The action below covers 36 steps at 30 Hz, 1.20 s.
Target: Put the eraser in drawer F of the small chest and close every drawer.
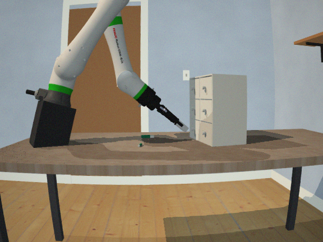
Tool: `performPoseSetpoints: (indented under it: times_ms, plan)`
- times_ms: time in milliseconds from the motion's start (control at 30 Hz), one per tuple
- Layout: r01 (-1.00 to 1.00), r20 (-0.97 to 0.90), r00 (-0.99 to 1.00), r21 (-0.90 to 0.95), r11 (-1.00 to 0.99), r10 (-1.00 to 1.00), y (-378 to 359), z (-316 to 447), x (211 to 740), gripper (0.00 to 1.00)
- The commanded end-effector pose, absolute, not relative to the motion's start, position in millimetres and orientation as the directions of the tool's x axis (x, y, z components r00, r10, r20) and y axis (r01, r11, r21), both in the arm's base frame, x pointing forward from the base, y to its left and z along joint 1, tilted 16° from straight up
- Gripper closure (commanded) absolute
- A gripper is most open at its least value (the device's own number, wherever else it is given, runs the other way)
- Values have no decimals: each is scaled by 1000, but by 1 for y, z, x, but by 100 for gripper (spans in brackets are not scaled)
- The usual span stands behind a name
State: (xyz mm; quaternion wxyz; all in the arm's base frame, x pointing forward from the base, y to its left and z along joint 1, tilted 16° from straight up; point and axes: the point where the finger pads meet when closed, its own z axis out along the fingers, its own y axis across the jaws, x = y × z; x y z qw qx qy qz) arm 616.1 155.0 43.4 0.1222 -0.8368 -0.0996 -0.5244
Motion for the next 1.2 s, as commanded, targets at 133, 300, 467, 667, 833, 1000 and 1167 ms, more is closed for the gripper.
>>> performPoseSetpoints:
  times_ms: [133, 300, 467, 667, 833, 1000, 1167]
  plan:
    - [295, 902, 430, -100, -950, 39, 156, 44, 619, 80]
    - [295, 902, 430, -100, -950, 39, 157, 45, 622, 80]
    - [295, 902, 430, -100, -950, 39, 159, 47, 629, 80]
    - [295, 902, 430, -100, -950, 39, 161, 50, 639, 80]
    - [295, 902, 430, -100, -950, 39, 163, 51, 643, 80]
    - [295, 902, 430, -100, -950, 39, 164, 52, 648, 80]
    - [295, 902, 430, -100, -950, 39, 164, 53, 649, 80]
